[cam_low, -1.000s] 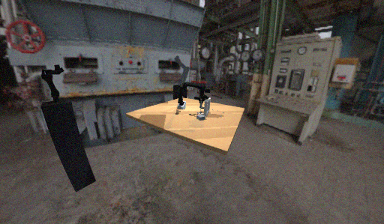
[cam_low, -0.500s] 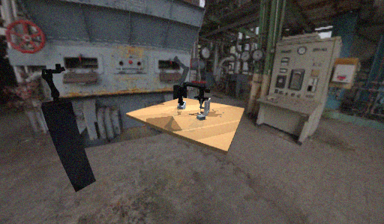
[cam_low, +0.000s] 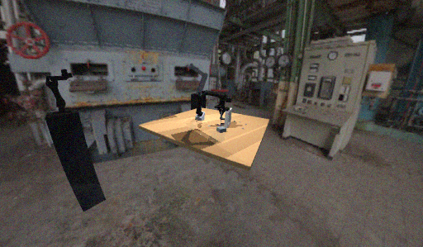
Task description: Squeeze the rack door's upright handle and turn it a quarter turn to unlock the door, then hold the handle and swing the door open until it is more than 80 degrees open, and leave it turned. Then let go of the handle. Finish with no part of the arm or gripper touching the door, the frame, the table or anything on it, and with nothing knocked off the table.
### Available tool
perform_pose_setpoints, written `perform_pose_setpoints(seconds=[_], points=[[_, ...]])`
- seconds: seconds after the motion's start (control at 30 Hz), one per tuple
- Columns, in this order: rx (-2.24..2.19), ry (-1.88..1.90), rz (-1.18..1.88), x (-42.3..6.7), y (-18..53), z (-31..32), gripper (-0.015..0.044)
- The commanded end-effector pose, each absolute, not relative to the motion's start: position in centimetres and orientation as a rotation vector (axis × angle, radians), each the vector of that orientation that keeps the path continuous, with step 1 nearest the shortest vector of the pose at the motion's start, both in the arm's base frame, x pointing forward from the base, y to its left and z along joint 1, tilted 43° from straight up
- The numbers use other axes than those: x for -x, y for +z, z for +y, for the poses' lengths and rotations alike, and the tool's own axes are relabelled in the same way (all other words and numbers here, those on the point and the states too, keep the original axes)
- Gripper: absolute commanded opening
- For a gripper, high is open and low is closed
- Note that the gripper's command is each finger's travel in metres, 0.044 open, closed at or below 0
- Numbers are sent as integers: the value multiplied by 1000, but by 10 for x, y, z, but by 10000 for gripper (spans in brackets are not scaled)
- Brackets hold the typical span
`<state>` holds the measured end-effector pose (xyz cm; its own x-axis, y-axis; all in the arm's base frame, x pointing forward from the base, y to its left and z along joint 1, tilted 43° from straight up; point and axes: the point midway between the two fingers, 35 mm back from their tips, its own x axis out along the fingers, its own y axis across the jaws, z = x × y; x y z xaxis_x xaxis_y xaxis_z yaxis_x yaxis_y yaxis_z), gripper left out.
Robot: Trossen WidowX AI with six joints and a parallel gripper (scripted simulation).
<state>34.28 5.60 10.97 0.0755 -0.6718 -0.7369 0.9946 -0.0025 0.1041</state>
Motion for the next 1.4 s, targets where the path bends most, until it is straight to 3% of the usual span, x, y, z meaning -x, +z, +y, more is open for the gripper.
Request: perform_pose_setpoints(seconds=[0.0, 0.17, 0.53, 1.37], points=[[-749, -1440, 550, -343, 110, 55, 21], [-749, -1440, 550, -343, 110, 55, 21], [-749, -1440, 550, -343, 110, 55, 293], [185, -876, 1216, -343, 110, 55, 293]])
